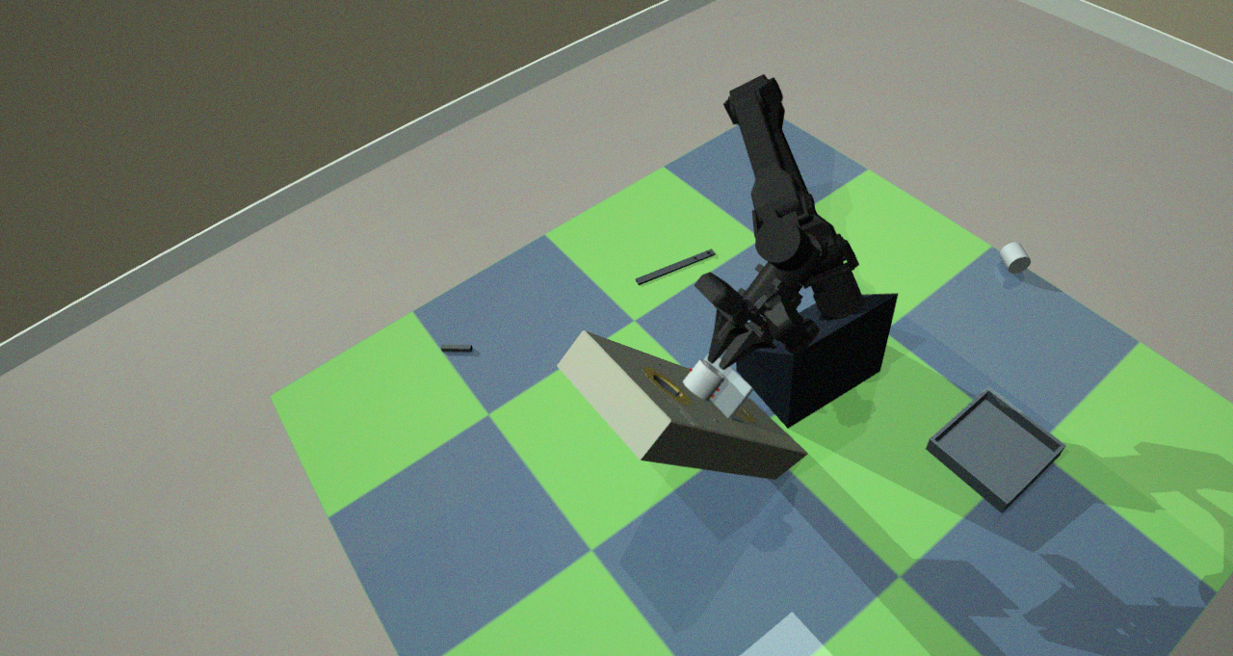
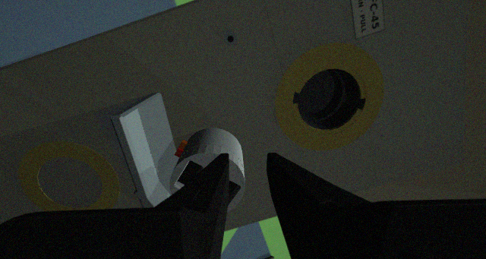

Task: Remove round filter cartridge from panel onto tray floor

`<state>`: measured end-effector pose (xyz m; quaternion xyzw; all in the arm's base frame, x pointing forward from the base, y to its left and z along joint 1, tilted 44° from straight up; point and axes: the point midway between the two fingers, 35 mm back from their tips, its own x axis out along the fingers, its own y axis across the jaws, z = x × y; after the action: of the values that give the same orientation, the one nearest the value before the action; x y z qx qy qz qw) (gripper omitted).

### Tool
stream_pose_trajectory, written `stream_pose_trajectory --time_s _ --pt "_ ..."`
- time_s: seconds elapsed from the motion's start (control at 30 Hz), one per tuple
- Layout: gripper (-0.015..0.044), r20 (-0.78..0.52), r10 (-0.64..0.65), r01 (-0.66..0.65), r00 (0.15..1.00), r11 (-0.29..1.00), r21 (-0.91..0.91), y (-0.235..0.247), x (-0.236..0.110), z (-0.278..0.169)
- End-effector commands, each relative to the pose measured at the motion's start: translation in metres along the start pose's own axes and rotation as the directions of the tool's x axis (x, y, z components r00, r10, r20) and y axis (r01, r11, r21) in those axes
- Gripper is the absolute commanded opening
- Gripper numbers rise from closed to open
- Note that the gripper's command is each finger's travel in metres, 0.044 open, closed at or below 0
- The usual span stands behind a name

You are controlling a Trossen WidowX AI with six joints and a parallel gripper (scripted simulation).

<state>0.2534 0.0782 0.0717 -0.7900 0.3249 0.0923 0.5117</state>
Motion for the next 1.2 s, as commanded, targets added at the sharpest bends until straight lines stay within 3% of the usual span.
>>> stream_pose_trajectory --time_s 0.0,0.2,0.57,0.67,0.8,1.0,1.1,1.17 --pt "0.0097 0.004 -0.011 0.011 1.0 1.0 0.016 -0.036 -0.005 0.012" --pt "0.0097 0.005 -0.011 0.011 1.0 1.0 0.017 -0.061 -0.009 0.02" --pt "0.0386 0.014 -0.019 0.019 1.0 0.999 0.033 -0.12 -0.055 0.04" --pt "0.0307 0.004 0.019 -0.02 1.0 0.989 0.147 -0.11 -0.049 0.036" --pt "0.0305 -0.029 0.127 -0.1 0.991 0.887 0.45 -0.079 -0.034 0.024" --pt "0.0305 -0.092 0.293 -0.095 0.952 0.565 0.82 -0.032 -0.019 0.001" --pt "0.0305 -0.125 0.371 -0.023 0.92 0.371 0.928 -0.01 -0.015 -0.012" --pt "0.0305 -0.133 0.389 0.0 0.912 0.324 0.946 -0.005 -0.015 -0.014"
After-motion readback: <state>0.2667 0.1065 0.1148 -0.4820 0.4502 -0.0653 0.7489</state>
